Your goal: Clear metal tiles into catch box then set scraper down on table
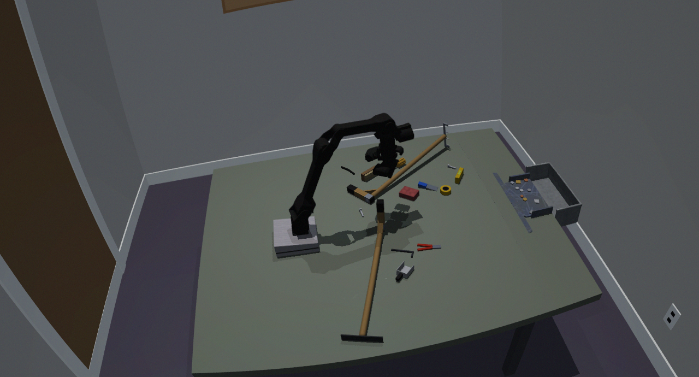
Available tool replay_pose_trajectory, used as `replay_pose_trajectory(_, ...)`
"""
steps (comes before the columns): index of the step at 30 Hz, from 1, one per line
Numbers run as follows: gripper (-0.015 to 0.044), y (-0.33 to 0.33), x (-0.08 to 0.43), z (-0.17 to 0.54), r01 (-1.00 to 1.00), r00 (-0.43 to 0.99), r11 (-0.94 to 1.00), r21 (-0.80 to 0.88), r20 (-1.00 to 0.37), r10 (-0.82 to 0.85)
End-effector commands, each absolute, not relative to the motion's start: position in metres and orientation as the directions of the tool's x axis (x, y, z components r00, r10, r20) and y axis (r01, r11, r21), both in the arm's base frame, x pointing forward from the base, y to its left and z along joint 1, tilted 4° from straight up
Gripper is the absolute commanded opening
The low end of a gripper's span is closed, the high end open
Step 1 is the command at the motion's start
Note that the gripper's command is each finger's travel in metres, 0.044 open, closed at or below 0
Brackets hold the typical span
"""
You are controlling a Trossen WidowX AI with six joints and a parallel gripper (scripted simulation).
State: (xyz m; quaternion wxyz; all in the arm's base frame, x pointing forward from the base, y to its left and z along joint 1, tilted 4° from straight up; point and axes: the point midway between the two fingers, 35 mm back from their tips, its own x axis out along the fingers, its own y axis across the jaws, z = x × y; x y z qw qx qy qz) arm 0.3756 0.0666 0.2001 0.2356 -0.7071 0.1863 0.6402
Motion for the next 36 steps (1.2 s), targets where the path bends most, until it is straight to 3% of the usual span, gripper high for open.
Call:
replay_pose_trajectory(1, 0.0000, 0.047, 0.375, 0.198, -0.616, 0.107, -0.782, -0.095, -0.994, 0.037)
replay_pose_trajectory(36, 0.0000, -0.105, 0.336, 0.188, -0.909, 0.094, -0.408, -0.092, -0.995, 0.014)
